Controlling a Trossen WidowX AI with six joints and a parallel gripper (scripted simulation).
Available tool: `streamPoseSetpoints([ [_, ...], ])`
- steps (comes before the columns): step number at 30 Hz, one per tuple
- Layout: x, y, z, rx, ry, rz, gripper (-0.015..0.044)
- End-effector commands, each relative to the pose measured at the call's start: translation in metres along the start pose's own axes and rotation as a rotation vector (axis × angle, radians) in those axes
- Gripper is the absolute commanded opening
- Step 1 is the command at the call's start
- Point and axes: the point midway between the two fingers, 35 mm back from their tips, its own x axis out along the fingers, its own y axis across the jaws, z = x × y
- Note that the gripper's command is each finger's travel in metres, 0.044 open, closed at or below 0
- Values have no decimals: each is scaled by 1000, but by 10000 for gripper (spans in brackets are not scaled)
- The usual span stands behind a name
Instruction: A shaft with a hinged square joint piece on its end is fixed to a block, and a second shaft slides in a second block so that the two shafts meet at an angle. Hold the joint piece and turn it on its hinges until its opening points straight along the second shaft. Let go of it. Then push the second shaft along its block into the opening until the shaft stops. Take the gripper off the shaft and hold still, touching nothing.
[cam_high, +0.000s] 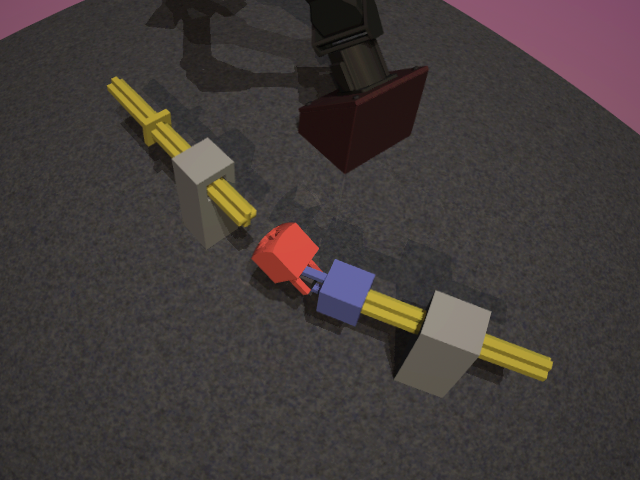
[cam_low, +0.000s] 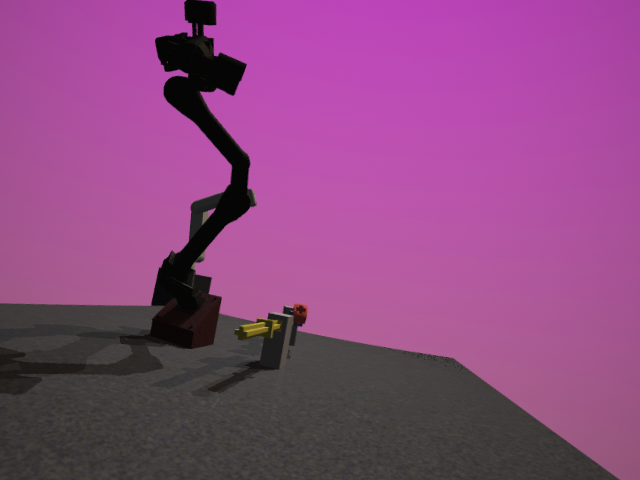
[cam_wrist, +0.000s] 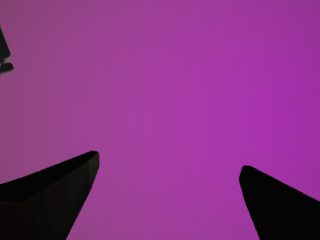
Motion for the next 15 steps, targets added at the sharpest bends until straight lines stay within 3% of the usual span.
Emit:
streamPoseSetpoints([
  [1, 0, 0, 0, 0, 0, 0, 426],
  [15, 8, -6, 76, -255, -207, -65, 440],
])
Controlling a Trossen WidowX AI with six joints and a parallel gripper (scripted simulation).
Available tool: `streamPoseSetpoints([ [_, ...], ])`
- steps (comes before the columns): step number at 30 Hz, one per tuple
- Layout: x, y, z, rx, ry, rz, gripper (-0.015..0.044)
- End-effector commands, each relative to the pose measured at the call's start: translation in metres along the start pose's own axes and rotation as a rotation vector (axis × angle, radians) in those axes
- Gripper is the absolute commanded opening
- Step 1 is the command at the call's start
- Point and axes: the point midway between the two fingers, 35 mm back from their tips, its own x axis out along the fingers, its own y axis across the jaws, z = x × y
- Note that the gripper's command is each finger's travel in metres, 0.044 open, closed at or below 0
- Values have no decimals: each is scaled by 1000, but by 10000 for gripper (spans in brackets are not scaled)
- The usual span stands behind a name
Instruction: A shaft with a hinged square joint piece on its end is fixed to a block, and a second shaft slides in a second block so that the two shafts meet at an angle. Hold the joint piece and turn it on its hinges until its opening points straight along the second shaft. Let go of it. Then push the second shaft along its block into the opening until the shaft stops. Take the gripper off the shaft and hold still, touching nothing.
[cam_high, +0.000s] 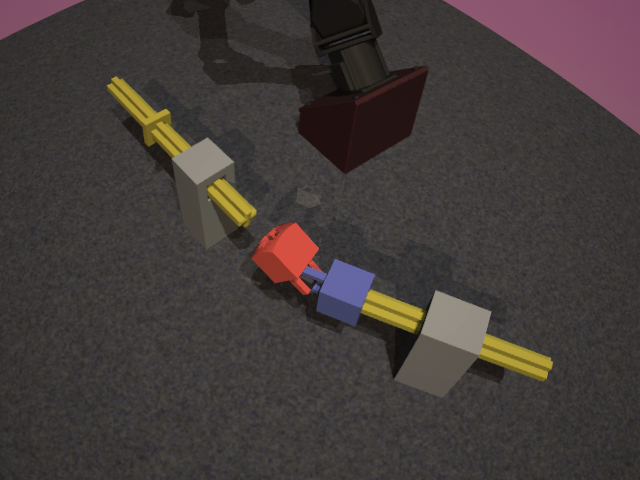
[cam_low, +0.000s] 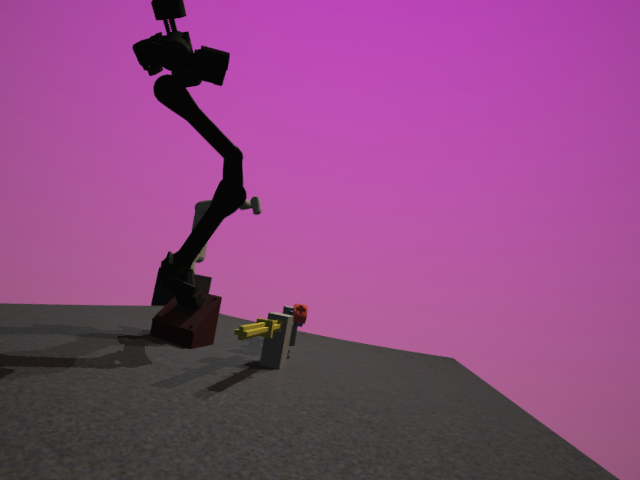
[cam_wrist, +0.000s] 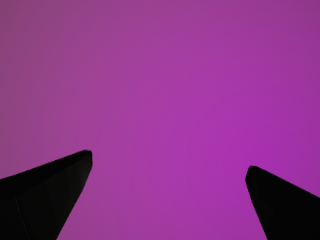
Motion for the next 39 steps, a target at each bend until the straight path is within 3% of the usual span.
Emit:
streamPoseSetpoints([
  [1, 3, -7, 24, -91, -60, -35, 440],
  [22, -21, -44, 151, -468, -376, -312, 440],
  [39, -105, -73, 244, -715, -594, -709, 440],
])
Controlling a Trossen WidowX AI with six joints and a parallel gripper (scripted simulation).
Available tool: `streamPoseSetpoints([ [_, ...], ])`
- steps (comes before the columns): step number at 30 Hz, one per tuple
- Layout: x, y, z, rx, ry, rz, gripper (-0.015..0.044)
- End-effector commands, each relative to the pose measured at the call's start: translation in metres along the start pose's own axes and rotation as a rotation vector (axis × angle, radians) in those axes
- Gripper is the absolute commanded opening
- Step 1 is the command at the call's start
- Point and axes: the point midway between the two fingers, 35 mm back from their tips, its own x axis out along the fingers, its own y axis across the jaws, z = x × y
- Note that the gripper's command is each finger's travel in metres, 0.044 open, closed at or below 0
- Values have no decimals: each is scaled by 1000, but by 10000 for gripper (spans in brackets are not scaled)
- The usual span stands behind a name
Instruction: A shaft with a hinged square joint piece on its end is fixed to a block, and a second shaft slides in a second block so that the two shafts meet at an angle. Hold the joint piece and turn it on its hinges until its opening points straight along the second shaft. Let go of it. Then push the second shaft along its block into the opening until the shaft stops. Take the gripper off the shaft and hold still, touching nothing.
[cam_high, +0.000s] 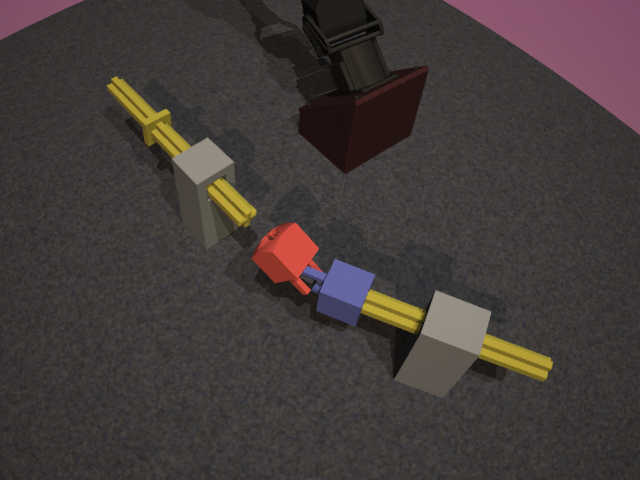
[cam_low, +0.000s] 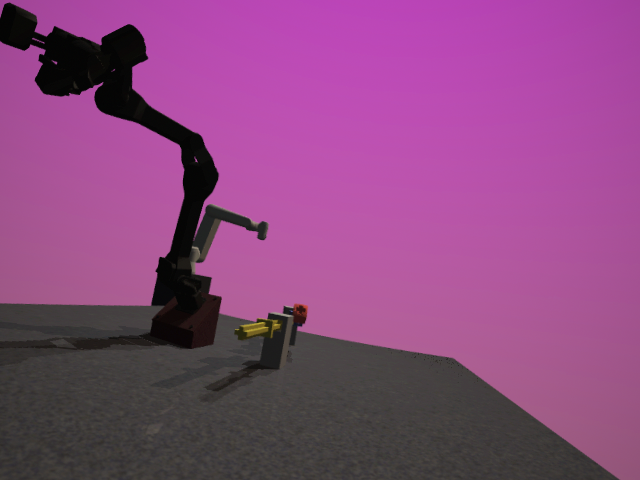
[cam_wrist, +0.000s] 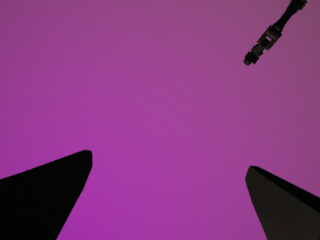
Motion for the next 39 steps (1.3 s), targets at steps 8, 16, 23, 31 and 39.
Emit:
streamPoseSetpoints([
  [8, -17, -77, 42, -207, -74, -269, 440],
  [16, -41, -119, 59, -320, -80, -448, 440],
  [23, -71, -155, 72, -421, -68, -615, 440],
  [31, -116, -193, 85, -533, -31, -817, 440],
  [39, -168, -225, 96, -615, 8, -1012, 440],
])
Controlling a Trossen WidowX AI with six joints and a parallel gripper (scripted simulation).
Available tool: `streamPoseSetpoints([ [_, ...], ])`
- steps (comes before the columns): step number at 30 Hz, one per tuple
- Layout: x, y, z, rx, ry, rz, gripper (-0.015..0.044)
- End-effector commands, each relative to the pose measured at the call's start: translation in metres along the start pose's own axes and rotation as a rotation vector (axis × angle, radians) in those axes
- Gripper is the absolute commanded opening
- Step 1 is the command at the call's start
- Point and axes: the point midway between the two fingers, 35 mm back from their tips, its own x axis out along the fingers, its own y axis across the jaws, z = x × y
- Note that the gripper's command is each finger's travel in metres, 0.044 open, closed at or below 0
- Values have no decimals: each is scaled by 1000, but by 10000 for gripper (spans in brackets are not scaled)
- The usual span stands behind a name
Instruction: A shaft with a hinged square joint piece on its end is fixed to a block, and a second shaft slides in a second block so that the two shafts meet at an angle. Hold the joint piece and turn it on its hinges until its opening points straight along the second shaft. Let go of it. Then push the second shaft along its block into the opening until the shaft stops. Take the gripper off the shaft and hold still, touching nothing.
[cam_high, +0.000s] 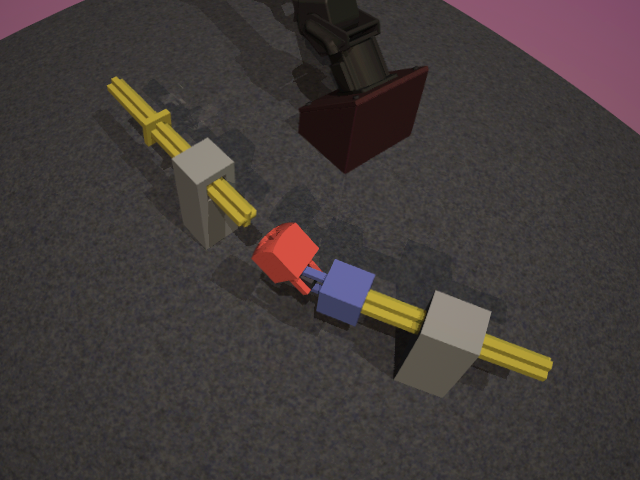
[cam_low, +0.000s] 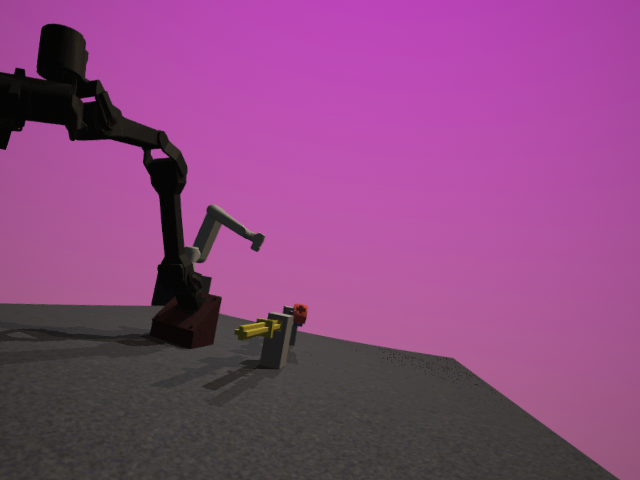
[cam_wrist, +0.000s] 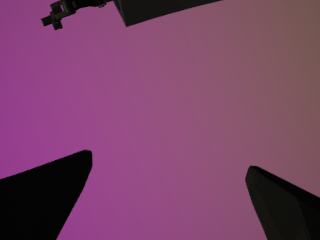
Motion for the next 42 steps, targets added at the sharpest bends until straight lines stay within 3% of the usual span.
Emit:
streamPoseSetpoints([
  [1, -5, -25, -9, -42, 31, -80, 440],
  [21, -69, -161, -53, -365, 238, -488, 440],
  [42, -207, -272, -80, -795, 628, -828, 440],
])
